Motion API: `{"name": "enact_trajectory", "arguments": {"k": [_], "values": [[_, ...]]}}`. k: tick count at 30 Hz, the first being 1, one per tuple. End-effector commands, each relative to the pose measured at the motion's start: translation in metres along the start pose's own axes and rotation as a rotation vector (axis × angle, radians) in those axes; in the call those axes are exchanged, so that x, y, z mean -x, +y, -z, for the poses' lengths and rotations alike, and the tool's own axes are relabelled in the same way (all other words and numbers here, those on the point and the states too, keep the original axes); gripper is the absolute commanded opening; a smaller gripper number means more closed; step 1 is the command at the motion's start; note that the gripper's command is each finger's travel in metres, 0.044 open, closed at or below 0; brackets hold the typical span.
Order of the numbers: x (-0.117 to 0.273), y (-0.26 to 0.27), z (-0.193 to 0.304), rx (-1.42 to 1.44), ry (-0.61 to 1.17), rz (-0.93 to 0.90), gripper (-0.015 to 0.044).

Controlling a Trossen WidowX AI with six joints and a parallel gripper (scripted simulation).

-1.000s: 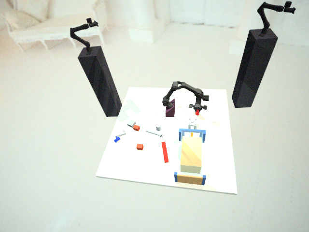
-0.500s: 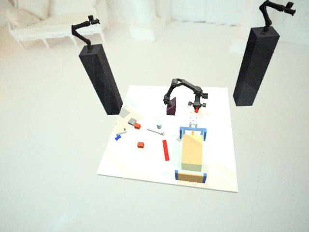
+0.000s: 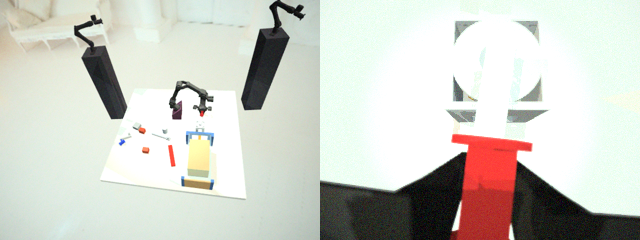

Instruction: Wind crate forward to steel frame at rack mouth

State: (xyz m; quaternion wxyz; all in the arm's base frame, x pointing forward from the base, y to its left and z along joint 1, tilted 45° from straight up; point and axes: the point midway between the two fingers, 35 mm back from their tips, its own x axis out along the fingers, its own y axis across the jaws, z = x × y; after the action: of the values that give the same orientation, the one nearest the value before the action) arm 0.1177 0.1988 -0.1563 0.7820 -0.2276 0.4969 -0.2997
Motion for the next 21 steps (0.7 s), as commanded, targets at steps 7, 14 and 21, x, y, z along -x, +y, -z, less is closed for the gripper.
{"name": "enact_trajectory", "arguments": {"k": [7, 14, 21], "values": [[-0.003, -0.024, -0.002, 0.012, -0.002, 0.033, 0.0], [-0.004, -0.036, -0.006, 0.013, -0.002, 0.034, 0.0], [-0.008, -0.052, -0.014, 0.013, -0.003, 0.036, 0.0]]}}
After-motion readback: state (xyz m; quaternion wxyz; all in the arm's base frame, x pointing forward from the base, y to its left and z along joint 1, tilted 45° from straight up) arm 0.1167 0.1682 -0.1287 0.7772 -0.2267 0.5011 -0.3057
